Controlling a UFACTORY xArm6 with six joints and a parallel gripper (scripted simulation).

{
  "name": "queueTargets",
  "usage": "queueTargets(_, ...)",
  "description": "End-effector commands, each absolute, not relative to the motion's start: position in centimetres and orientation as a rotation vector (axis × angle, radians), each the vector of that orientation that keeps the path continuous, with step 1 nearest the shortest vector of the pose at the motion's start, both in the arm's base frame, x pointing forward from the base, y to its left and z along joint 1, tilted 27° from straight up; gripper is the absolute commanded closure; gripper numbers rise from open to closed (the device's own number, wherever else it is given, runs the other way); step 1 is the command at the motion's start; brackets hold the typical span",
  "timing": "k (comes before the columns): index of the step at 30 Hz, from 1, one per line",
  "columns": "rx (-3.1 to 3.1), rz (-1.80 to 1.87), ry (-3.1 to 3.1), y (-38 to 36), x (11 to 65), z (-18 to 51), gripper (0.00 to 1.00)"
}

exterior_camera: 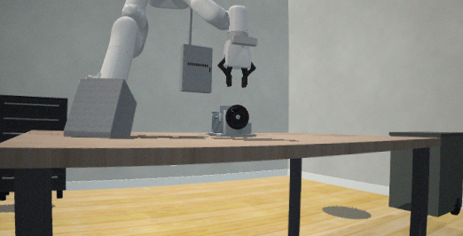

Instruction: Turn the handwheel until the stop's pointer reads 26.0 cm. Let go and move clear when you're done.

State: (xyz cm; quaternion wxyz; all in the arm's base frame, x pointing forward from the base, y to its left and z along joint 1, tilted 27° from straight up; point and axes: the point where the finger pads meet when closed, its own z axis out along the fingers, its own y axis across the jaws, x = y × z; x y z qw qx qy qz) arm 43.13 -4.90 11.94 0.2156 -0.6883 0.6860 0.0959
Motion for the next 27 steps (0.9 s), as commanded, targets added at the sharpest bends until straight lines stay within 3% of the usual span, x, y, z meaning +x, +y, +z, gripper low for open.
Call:
queueTargets(1,-1.907,0.26,1.901,-5.0,43.3,12.1,0.43)
queueTargets(9,-1.907,0.26,1.901,-3.5,43.6,12.9,0.43)
queueTargets(27,-1.907,0.26,1.901,10.1,46.4,20.0,0.43)
